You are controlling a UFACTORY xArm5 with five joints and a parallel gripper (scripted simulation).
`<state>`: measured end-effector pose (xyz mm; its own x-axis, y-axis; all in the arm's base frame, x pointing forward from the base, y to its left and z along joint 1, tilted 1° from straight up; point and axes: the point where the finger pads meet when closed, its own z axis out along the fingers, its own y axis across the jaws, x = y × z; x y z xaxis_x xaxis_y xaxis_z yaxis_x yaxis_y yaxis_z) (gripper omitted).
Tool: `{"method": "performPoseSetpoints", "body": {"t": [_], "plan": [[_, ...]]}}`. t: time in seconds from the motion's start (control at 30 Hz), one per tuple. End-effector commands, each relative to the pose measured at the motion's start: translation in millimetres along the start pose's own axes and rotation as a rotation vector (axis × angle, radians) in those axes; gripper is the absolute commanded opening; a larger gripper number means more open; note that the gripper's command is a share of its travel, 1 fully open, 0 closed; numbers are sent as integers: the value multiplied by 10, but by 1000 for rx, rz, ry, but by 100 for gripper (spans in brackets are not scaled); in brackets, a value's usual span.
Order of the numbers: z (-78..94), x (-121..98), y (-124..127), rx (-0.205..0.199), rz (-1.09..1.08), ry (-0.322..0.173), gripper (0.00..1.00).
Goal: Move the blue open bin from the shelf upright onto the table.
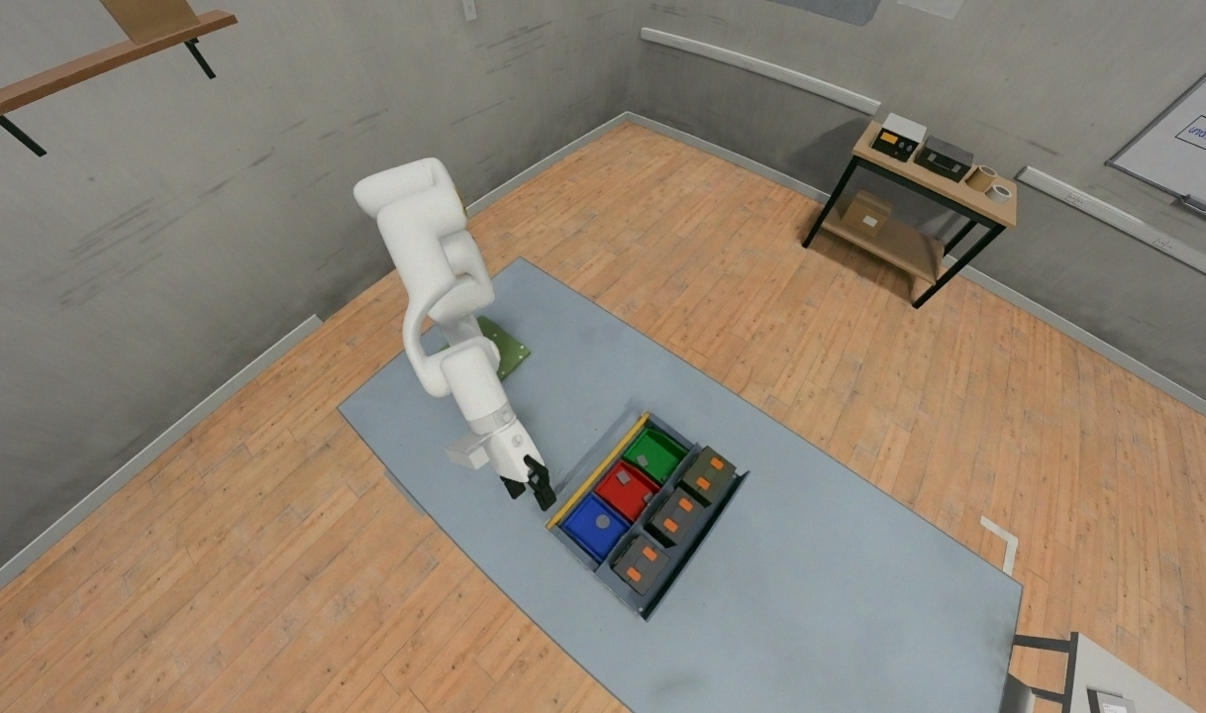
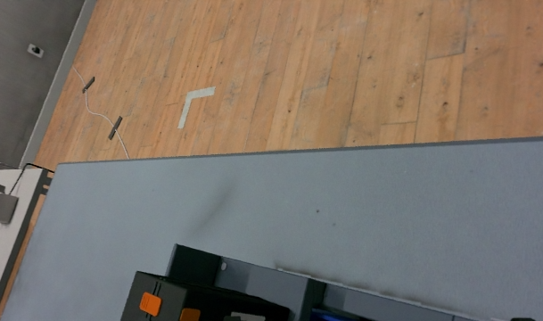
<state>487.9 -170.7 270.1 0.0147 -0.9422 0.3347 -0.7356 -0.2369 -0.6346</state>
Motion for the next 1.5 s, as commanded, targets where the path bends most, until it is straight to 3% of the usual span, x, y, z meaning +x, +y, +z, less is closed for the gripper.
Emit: {"method": "performPoseSetpoints", "body": {"t": [0.0,0.63,1.47], "plan": [[27,-95,-7,-91,9,100,100],[191,-591,56,-209,33,23,100],[390,-1189,132,-331,57,-59,100]]}}
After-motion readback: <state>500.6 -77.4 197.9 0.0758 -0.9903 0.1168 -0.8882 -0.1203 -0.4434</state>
